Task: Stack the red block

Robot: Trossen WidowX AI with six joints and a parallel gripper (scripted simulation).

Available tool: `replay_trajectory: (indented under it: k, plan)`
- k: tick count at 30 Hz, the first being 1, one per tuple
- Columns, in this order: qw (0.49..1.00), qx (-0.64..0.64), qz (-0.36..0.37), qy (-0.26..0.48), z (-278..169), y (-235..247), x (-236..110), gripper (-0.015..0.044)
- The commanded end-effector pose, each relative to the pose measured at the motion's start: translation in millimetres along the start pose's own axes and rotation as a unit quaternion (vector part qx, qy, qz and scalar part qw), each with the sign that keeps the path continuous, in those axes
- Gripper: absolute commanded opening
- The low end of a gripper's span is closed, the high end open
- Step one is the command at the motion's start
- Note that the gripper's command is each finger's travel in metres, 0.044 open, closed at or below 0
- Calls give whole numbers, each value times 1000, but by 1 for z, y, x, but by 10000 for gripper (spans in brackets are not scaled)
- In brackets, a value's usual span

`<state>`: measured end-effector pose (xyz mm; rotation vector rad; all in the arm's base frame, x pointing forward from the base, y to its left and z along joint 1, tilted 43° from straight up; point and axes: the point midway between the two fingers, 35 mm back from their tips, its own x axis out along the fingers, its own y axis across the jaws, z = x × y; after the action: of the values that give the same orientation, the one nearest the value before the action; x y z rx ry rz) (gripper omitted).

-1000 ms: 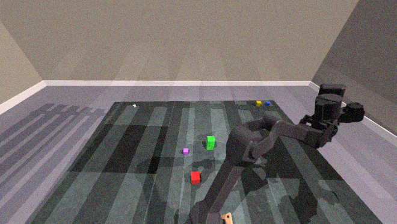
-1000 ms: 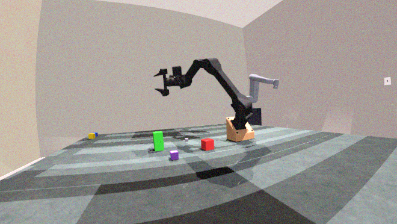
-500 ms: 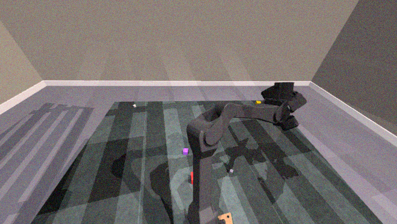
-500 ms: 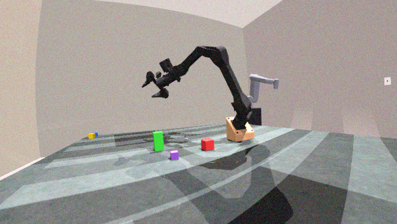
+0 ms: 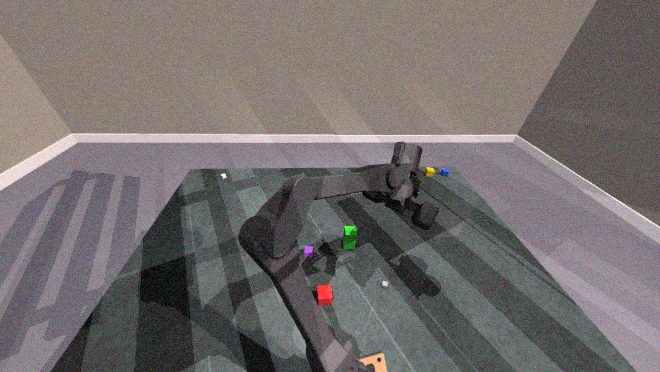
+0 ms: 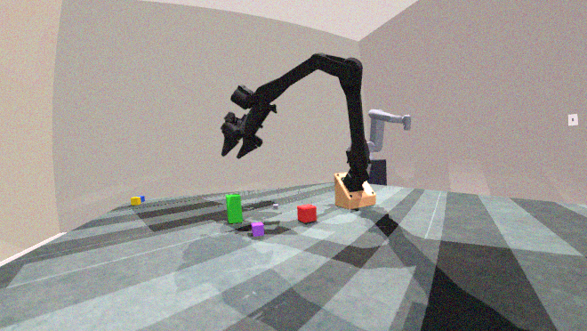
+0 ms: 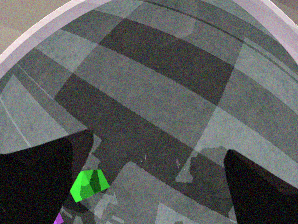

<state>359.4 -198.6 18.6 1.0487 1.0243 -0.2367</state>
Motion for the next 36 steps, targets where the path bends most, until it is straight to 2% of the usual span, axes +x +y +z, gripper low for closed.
replay_trajectory:
  k: [1, 8, 16, 27, 36]
  plan:
    - [993, -86, -1, 74, -53, 18, -10, 440]
    - [956, -221, 20, 190, -138, 40, -37, 440]
    - [883, -350, 75, 304, -228, 55, -79, 440]
    - [873, -363, 83, 316, -240, 58, -85, 440]
    - [873, -363, 84, 315, -270, 58, -49, 440]
